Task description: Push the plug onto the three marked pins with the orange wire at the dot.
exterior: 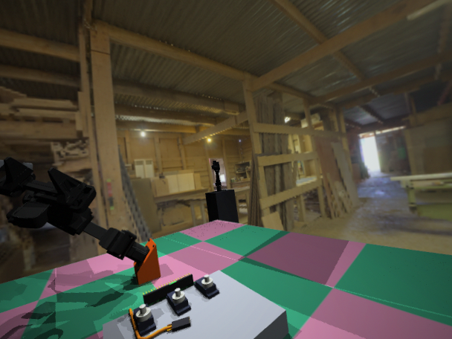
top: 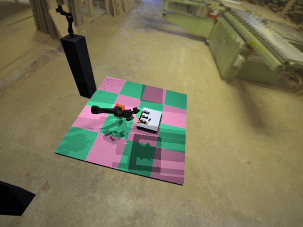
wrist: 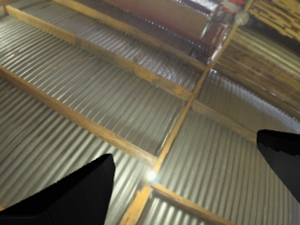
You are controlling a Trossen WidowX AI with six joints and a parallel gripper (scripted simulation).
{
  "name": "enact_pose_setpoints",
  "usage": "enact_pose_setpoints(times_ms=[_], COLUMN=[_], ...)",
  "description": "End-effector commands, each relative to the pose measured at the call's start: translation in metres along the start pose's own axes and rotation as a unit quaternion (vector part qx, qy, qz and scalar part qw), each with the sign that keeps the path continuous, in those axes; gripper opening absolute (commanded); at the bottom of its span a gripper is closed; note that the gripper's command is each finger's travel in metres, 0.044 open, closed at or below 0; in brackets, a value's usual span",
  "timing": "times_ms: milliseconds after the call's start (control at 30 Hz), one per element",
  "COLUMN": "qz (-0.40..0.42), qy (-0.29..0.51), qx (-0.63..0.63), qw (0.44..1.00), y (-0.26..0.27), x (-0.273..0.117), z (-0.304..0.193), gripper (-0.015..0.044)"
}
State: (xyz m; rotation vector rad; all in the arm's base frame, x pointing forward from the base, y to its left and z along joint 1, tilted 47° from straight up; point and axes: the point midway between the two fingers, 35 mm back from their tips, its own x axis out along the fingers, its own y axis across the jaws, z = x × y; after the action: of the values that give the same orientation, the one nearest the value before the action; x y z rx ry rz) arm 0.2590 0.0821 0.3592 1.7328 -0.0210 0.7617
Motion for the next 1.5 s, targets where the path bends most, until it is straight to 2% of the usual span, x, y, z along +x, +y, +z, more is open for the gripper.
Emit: enact_pose_setpoints(times_ms=[0,333,900,1467], qz=[0.0,-0.016,-0.081,-0.162], qy=[0.0,-0.018,-0.059,-0.07], qx=[-0.001,-0.072,-0.291,-0.493], qw=[1.0,0.997,0.951,0.852], y=[0.0,-0.003,-0.01,-0.016], x=[0.0,0.003,0.009,0.009], z=[0.0,0.008,0.035,0.06], gripper=[0.0374,0.0115,0.0115,0.0115])
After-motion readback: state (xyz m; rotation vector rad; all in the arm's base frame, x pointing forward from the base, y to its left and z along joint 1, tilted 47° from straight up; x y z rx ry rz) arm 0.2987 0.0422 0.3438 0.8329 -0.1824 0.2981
